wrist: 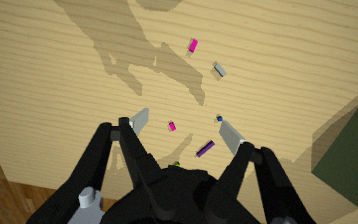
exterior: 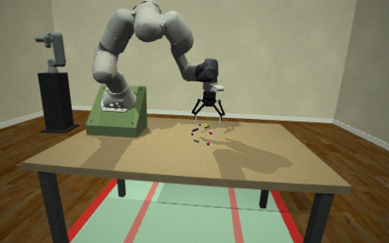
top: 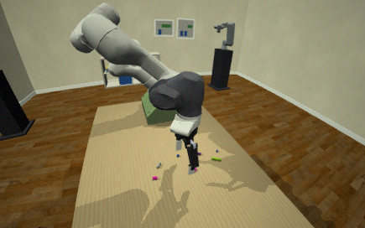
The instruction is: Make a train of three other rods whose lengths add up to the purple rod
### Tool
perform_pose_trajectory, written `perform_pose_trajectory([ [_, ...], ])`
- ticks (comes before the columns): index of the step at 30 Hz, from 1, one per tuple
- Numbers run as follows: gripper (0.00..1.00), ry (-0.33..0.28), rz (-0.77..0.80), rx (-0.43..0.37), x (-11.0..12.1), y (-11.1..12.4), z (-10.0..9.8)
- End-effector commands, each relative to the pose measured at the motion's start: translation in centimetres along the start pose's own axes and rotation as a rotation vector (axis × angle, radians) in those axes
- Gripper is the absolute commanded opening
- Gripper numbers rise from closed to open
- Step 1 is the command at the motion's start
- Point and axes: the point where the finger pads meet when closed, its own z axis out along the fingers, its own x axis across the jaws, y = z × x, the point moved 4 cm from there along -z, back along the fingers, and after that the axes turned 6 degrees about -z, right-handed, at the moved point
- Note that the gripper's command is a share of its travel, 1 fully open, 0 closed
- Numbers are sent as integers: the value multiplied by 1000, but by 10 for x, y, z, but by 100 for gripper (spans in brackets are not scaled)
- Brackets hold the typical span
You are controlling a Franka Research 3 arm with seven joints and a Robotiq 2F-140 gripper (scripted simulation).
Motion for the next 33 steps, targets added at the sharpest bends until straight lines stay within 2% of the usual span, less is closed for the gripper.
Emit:
perform_pose_trajectory([
  [1, 100, -13, 167, -2, 0, 1, -1],
  [22, 100, -12, 474, -5, 2, -6, -1],
  [33, 100, -11, 683, -6, 4, -11, -1],
])
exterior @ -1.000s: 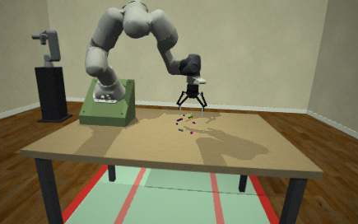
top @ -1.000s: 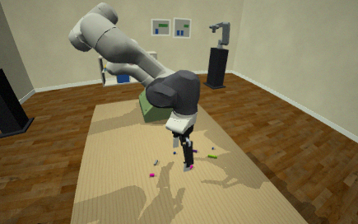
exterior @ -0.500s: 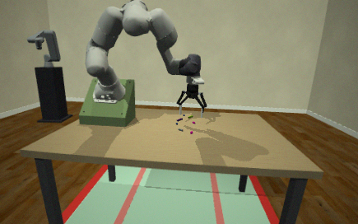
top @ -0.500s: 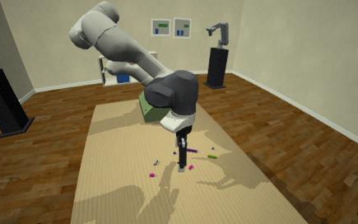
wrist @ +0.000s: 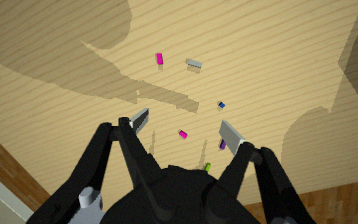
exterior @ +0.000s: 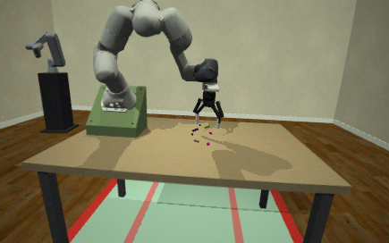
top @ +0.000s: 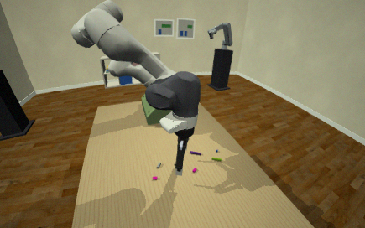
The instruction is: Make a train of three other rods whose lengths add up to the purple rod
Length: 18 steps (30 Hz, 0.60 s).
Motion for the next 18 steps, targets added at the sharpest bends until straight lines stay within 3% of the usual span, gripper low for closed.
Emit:
perform_pose_trajectory([
  [1, 100, -11, 167, -9, 1, 1, -1],
  [10, 100, -10, 277, -10, 0, -2, -1],
  [18, 100, -10, 284, -10, 0, -2, -1],
])
